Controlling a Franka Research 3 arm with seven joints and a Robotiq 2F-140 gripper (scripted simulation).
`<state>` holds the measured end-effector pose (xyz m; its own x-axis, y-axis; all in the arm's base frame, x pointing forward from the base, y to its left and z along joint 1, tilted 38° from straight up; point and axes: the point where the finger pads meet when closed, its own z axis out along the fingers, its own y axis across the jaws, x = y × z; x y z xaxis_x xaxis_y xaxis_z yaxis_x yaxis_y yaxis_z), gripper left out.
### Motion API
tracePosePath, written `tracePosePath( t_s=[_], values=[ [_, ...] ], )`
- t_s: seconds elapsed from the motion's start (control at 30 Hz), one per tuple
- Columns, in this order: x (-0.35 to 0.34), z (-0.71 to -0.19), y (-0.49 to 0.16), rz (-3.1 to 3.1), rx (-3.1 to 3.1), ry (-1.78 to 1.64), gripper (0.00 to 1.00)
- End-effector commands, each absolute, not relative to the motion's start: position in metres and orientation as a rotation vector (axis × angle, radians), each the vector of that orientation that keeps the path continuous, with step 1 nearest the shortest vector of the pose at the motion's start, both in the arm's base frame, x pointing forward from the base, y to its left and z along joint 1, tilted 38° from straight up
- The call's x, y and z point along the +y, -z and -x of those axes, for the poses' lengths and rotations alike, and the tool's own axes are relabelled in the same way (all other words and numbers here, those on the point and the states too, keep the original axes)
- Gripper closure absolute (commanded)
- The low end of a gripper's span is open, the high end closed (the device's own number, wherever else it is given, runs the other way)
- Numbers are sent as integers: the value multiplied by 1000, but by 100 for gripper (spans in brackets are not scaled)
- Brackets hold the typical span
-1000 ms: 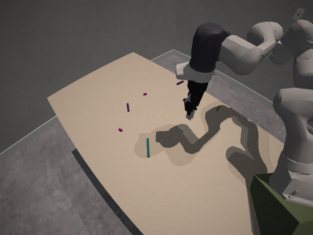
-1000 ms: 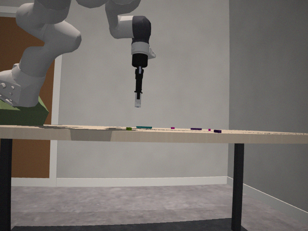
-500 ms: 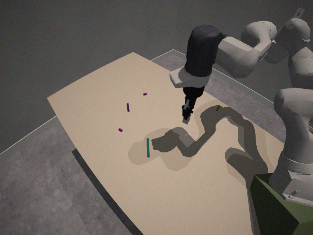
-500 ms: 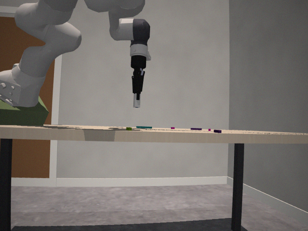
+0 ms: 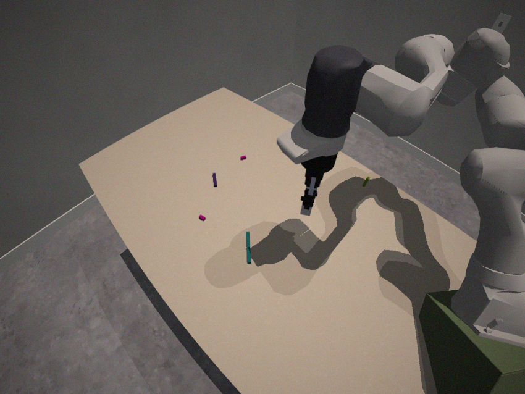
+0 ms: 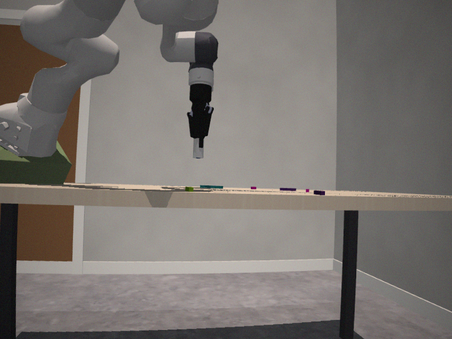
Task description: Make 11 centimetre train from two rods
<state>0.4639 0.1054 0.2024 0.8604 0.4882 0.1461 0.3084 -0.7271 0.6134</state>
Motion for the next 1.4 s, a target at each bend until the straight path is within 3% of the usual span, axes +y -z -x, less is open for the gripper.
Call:
tracePosePath(
  t_s=[0.0,1.37],
  values=[
    [112,-465,-199,-2366,773,-326,88],
    [191,-450,-146,-1876,1597,-12,88]
  ],
)
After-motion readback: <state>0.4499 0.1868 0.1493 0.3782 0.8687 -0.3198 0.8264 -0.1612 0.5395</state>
